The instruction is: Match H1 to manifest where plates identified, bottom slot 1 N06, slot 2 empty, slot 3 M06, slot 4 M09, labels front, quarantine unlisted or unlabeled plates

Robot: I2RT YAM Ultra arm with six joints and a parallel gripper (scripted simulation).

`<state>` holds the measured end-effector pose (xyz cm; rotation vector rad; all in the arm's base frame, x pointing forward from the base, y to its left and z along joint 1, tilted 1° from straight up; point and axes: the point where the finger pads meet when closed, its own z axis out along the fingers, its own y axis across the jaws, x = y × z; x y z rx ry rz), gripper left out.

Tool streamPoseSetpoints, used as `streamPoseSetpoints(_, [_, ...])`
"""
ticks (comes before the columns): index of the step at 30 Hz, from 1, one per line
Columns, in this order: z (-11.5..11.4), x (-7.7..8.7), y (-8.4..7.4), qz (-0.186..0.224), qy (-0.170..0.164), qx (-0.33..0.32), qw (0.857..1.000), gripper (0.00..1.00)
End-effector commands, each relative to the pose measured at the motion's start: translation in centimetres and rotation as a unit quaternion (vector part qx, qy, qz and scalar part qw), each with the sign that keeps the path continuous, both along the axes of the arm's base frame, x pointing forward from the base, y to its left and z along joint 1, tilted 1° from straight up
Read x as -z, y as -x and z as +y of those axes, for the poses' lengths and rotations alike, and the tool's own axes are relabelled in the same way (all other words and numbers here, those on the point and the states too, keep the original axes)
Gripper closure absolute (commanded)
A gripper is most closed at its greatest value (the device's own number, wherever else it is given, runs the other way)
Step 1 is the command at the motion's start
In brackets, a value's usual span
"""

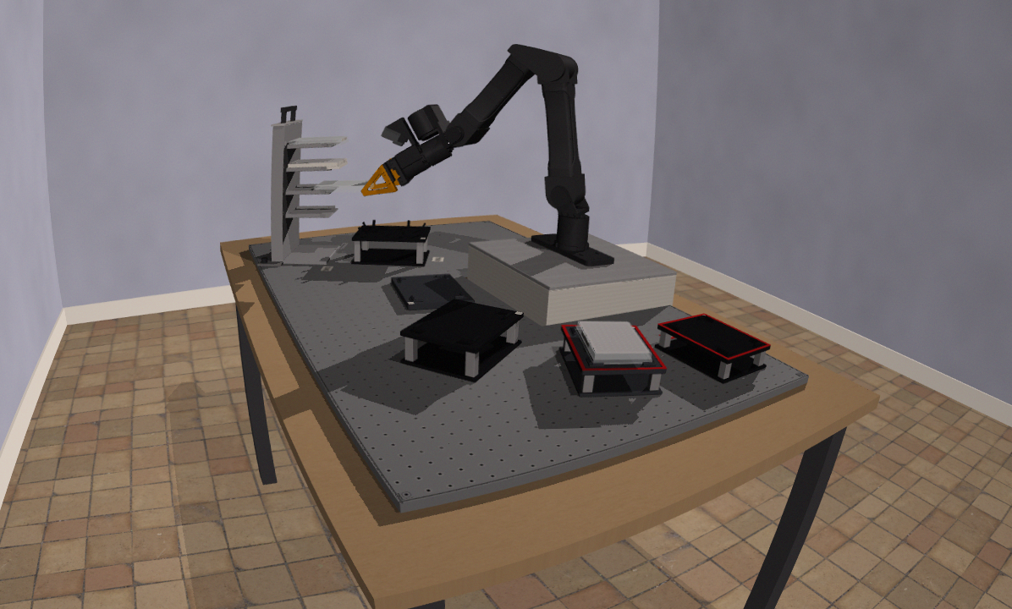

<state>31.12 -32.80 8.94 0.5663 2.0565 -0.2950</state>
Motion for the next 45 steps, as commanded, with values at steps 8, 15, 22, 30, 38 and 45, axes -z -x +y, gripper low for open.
streamPoseSetpoints(8, [0.4,-1.4,1.1,-0.012,0.016,-0.002,1.000,0.14])
streamPoseSetpoints(15, [0.9,-1.3,1.9,-0.011,0.013,-0.002,1.000,0.14])
streamPoseSetpoints(22, [0.8,-2.1,2.2,-0.017,0.023,-0.002,1.000,0.14])
streamPoseSetpoints(30, [1.8,-1.3,3.4,-0.010,0.013,-0.002,1.000,0.14])
streamPoseSetpoints(38, [1.2,-3.2,3.3,-0.025,0.038,-0.003,0.999,0.14])
streamPoseSetpoints(45, [2.4,-1.7,4.7,-0.013,0.018,-0.002,1.000,0.14])
